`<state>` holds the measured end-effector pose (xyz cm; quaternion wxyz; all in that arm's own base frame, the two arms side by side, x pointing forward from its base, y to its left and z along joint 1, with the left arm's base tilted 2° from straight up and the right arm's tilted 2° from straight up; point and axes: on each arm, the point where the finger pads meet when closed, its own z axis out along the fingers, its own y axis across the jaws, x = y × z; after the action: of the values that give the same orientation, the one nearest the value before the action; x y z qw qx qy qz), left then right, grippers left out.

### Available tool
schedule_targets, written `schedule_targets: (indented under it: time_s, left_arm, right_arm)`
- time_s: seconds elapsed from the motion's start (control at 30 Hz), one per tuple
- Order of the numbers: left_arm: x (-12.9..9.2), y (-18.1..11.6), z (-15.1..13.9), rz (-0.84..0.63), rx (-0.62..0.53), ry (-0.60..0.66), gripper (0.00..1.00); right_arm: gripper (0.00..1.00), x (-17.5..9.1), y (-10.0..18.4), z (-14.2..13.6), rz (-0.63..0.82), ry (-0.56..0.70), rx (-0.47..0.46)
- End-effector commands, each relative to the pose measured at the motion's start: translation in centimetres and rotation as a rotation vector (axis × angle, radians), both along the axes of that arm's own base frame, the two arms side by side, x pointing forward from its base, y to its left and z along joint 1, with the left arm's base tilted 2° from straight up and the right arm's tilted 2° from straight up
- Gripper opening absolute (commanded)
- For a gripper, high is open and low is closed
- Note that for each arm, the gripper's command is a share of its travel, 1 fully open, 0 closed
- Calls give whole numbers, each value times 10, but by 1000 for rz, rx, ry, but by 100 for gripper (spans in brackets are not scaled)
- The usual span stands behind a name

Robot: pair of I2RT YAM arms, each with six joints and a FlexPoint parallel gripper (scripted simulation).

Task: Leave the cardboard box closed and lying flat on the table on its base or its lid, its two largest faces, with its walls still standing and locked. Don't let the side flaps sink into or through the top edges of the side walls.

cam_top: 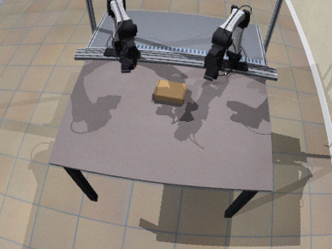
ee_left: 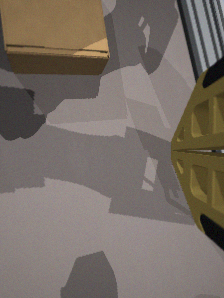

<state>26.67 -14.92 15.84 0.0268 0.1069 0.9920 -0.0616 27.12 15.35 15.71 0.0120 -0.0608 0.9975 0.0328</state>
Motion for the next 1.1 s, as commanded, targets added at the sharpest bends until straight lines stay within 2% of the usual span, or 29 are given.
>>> schedule_targets:
  time_s: [0.0, 0.3, 0.4, 1.07]
  left_arm:
    - [3, 3, 4, 78, 45, 16, 0]
    - [3, 3, 4, 184, 115, 74, 0]
    - [4, 5, 4, 209, 127, 85, 0]
    - [2, 5, 5, 203, 111, 76, 0]
  right_arm:
    - [0, 0, -4, -2, -66, 37, -55]
    - [0, -1, -6, -4, -104, 65, -81]
    - [0, -2, -5, 0, -99, 49, -61]
    - [0, -2, -5, 0, -99, 49, -61]
